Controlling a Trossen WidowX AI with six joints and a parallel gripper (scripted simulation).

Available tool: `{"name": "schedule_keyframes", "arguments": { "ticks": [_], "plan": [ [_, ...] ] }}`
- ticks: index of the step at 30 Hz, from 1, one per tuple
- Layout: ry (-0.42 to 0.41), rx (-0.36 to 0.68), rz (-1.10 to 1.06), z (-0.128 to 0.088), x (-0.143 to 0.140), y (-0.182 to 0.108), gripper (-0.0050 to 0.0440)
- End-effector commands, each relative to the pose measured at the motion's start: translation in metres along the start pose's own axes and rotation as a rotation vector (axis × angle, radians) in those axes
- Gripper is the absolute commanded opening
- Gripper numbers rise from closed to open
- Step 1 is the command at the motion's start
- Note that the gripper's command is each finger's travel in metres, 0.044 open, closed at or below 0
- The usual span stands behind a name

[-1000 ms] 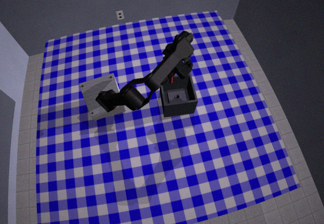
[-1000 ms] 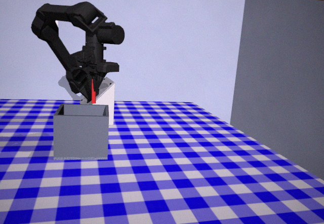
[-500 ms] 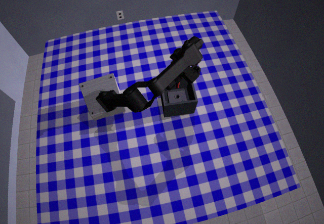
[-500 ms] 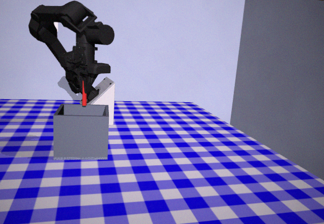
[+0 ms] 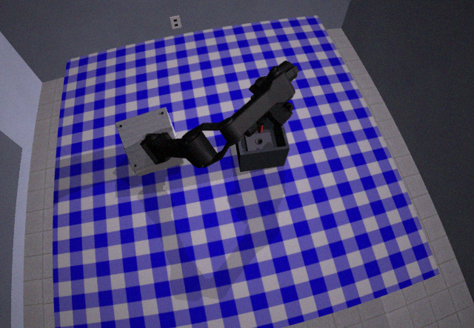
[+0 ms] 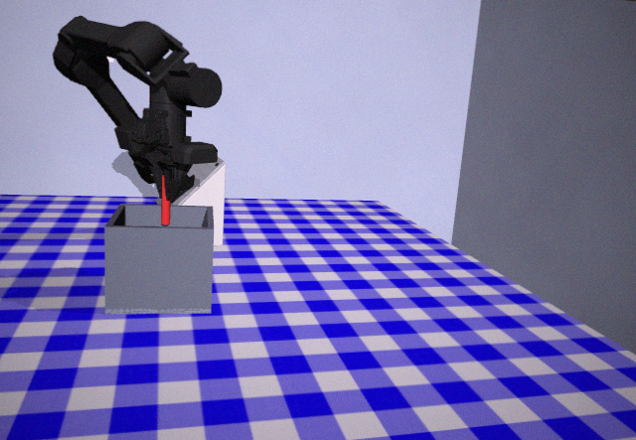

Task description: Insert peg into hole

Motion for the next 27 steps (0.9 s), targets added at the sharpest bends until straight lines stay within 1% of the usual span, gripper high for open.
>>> {"name": "schedule_keyframes", "arguments": {
  "ticks": [1, 3, 14, 17, 18, 20, 27],
  "plan": [
    [0.004, -0.005, 0.0, 0.012, -0.001, 0.001, 0.0],
    [0.004, -0.005, 0.0, 0.012, -0.001, 0.001, 0.0],
    [0.004, -0.005, 0.0, 0.049, -0.001, 0.003, 0.0],
    [0.004, -0.006, 0.0, 0.051, -0.001, 0.003, 0.0],
    [0.0, 0.001, 0.002, 0.048, -0.001, 0.002, 0.0],
    [0.0, 0.001, 0.002, 0.048, -0.001, 0.002, 0.0],
    [0.004, -0.006, 0.0, 0.054, -0.001, 0.003, 0.0]
  ]
}}
Point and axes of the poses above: the point midway between the two fingers, 35 mm back from their tips, its own z axis out along the fingers, its own x axis across the jaws, y = z × x, the point moved 5 cm from there along -z, back along the fingers, and after that the axes turned 4 degrees about z, right-handed, at the moved point
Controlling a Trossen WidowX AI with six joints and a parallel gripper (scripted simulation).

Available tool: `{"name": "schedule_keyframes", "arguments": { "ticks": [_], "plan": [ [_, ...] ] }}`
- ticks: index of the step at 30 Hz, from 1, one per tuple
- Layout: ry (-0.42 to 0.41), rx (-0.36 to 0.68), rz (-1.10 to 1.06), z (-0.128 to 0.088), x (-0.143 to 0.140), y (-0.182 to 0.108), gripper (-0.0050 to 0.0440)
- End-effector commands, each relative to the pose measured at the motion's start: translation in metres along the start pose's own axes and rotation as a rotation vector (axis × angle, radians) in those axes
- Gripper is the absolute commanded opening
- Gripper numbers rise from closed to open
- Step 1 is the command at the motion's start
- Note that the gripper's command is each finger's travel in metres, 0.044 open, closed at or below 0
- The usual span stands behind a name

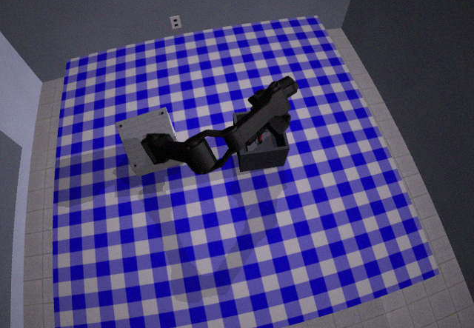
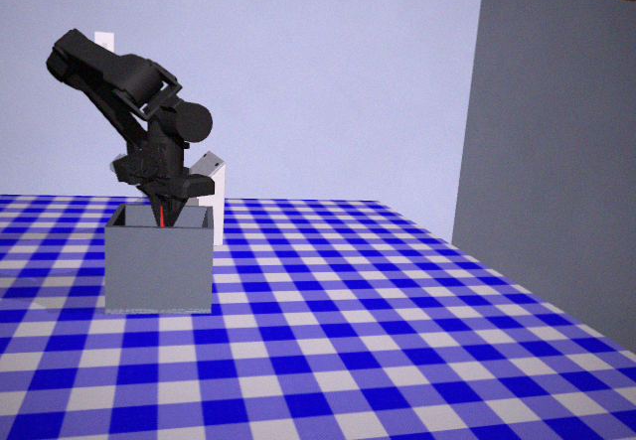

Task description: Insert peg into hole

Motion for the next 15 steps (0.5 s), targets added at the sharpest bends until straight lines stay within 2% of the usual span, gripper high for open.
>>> {"name": "schedule_keyframes", "arguments": {
  "ticks": [1, 15],
  "plan": [
    [0.001, -0.007, -0.003, 0.004, -0.001, 0.001, 0.0],
    [0.001, -0.007, -0.003, 0.019, -0.001, 0.001, 0.0]
  ]
}}
Point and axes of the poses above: the point midway between the two fingers, 35 mm back from their tips, its own z axis out along the fingers, its own x axis across the jaws, y = z × x, the point moved 5 cm from there along -z, back along the fingers, and after that the axes turned 4 degrees about z, right-handed, at the moved point
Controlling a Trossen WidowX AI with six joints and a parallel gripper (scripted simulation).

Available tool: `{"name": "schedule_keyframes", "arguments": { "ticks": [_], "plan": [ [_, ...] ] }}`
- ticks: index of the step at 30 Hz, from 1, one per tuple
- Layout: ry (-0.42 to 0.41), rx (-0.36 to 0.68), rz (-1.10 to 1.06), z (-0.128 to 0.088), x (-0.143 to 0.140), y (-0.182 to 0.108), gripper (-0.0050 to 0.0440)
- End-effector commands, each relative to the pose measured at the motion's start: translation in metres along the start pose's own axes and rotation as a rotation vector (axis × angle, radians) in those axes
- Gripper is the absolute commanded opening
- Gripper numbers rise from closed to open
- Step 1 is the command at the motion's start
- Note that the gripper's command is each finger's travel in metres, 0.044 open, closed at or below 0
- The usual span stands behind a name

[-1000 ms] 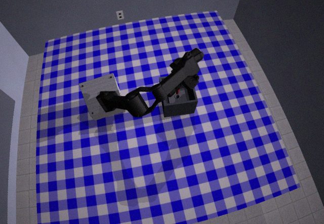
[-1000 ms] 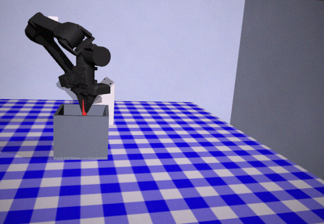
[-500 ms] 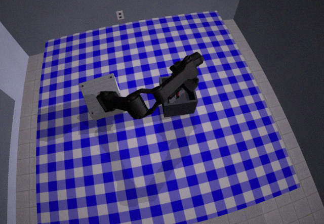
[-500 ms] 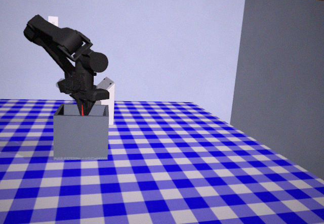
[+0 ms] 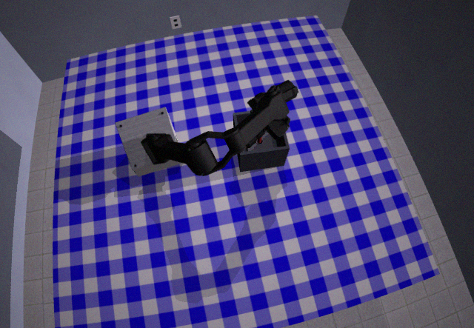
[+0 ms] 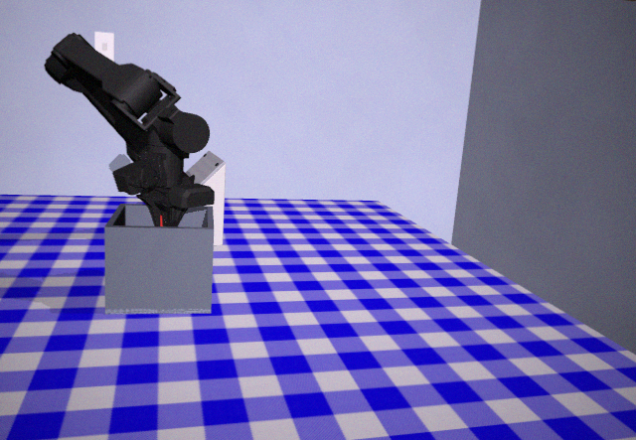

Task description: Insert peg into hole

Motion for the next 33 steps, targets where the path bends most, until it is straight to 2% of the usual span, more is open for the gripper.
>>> {"name": "schedule_keyframes", "arguments": {
  "ticks": [1, 33],
  "plan": [
    [-0.001, -0.006, -0.003, 0.004, -0.001, 0.0, 0.0],
    [-0.001, -0.006, -0.003, 0.034, -0.001, 0.001, 0.0]
  ]
}}
Point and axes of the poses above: the point midway between the two fingers, 35 mm back from their tips, its own z axis out along the fingers, its own x axis across the jaws, y = z × x, the point moved 5 cm from there along -z, back along the fingers, and after that the axes turned 4 degrees about z, right-handed, at the moved point
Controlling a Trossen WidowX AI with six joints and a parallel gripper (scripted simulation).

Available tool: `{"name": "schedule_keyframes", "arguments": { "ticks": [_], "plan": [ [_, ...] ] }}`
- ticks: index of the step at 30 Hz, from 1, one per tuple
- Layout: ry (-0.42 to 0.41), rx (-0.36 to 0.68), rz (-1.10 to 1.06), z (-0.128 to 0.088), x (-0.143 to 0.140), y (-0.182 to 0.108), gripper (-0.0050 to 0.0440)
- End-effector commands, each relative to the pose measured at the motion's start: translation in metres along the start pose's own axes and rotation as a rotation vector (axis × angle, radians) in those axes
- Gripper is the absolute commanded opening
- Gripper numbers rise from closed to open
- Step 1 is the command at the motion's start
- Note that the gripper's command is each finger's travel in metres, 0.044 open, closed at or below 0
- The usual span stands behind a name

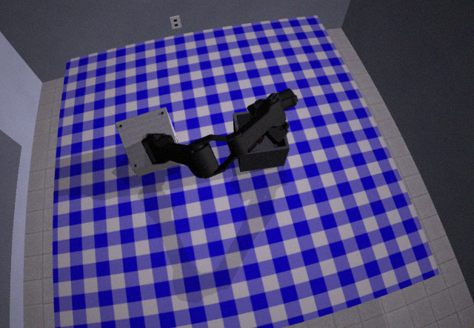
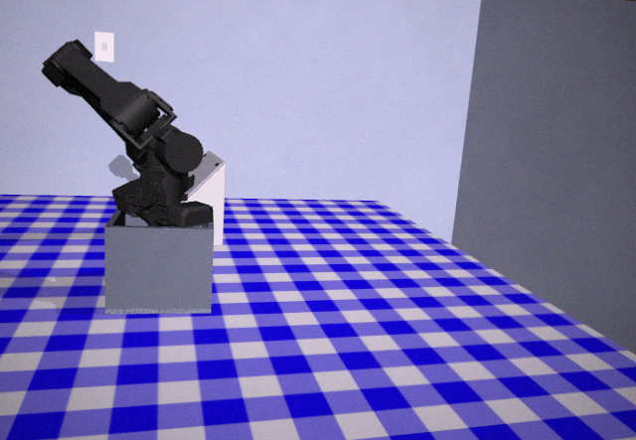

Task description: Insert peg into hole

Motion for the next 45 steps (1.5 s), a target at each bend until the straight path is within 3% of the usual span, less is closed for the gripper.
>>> {"name": "schedule_keyframes", "arguments": {
  "ticks": [1, 20, 26, 45],
  "plan": [
    [-0.006, -0.005, -0.007, 0.0059, -0.0015, -0.0006, 0.0],
    [-0.004, 0.0, -0.002, 0.0052, -0.0012, -0.0007, 0.0],
    [-0.004, 0.0, -0.002, 0.0052, -0.0012, -0.0007, 0.0144],
    [-0.004, 0.0, -0.002, -0.0035, 0.0, -0.0006, 0.015]
  ]
}}
Point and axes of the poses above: the point midway between the two fingers, 35 mm back from their tips, its own z axis out along the fingers, its own x axis across the jaws, y = z × x, the point moved 5 cm from there along -z, back along the fingers, and after that the axes turned 4 degrees about z, right-handed, at the moved point
